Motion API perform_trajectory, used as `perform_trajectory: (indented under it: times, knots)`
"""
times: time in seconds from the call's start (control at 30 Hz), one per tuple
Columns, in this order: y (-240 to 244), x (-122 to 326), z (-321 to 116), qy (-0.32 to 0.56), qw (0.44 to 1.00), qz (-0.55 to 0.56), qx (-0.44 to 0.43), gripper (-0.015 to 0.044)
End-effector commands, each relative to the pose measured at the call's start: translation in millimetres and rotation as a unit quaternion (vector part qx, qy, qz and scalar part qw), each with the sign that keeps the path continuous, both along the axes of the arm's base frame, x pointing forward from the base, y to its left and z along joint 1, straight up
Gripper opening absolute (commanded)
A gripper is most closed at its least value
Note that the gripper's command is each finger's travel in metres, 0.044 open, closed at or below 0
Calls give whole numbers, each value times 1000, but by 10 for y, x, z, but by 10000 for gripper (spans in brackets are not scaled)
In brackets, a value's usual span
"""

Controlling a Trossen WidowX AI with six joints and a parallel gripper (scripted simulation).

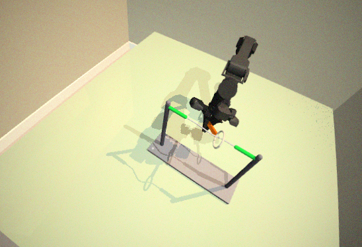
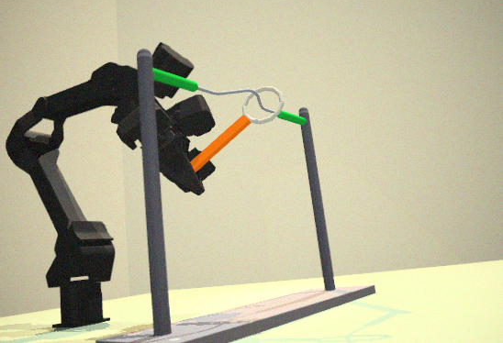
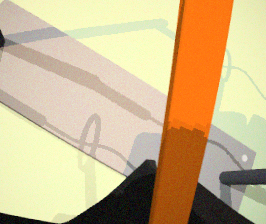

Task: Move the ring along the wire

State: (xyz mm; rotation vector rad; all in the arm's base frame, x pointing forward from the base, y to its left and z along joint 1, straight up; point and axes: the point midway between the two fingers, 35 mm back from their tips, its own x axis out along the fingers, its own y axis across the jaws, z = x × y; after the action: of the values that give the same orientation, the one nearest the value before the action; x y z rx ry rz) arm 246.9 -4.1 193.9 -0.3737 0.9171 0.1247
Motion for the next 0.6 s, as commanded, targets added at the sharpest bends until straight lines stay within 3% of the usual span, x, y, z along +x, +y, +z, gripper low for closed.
perform_trajectory:
  times: [0.0,0.57]
  knots:
    - [49,-4,-33,-16,1000,-8,10,-150]
    - [536,259,-373,-170,976,-68,117,-150]
